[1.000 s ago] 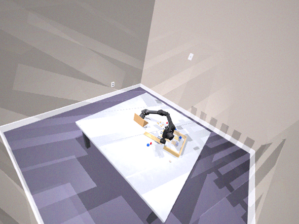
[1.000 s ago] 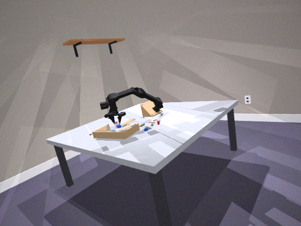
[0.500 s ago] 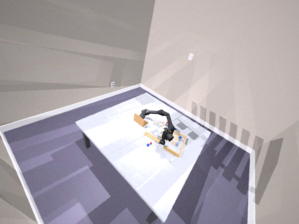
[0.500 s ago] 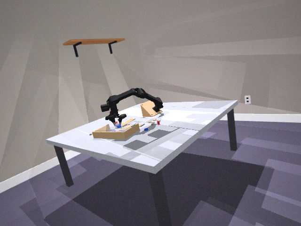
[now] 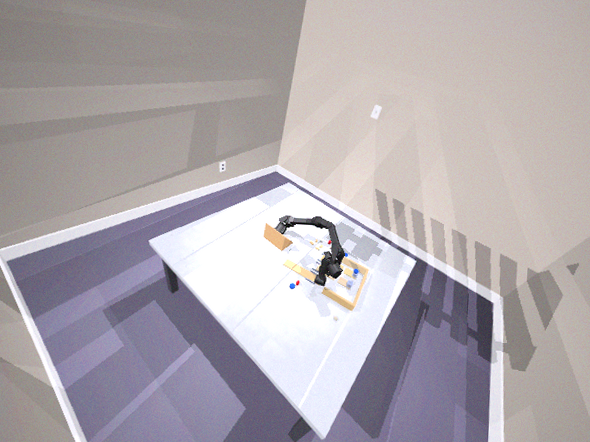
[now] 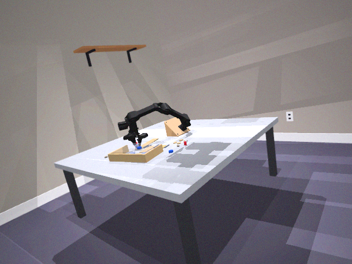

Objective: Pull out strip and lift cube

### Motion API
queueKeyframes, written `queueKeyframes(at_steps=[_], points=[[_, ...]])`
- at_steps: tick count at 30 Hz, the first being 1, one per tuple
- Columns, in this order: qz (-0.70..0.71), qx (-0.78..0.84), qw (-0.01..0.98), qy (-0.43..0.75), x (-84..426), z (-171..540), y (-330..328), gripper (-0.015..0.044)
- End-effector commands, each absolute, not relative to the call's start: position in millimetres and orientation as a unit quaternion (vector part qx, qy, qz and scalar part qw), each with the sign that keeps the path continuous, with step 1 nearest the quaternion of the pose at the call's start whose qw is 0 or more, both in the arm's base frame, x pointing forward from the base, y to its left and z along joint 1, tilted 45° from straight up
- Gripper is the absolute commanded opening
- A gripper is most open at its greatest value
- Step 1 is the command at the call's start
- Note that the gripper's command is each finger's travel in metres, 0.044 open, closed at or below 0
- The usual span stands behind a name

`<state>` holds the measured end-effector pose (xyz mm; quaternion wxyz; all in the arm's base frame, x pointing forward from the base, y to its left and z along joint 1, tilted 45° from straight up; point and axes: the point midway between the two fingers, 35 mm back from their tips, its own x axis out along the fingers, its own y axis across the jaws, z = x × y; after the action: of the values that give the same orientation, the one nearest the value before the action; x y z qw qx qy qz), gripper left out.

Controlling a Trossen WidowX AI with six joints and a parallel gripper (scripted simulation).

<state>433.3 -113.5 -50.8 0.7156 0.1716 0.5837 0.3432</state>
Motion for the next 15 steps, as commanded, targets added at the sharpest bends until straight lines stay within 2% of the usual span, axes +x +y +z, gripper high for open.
queueKeyframes(at_steps=[1,15], points=[[0.343,0.171,0.716,0.584,424.2,-44.9,-117.5,0.0000],[0.342,0.176,0.714,0.585,377.9,-18.3,-128.3,0.0000]])
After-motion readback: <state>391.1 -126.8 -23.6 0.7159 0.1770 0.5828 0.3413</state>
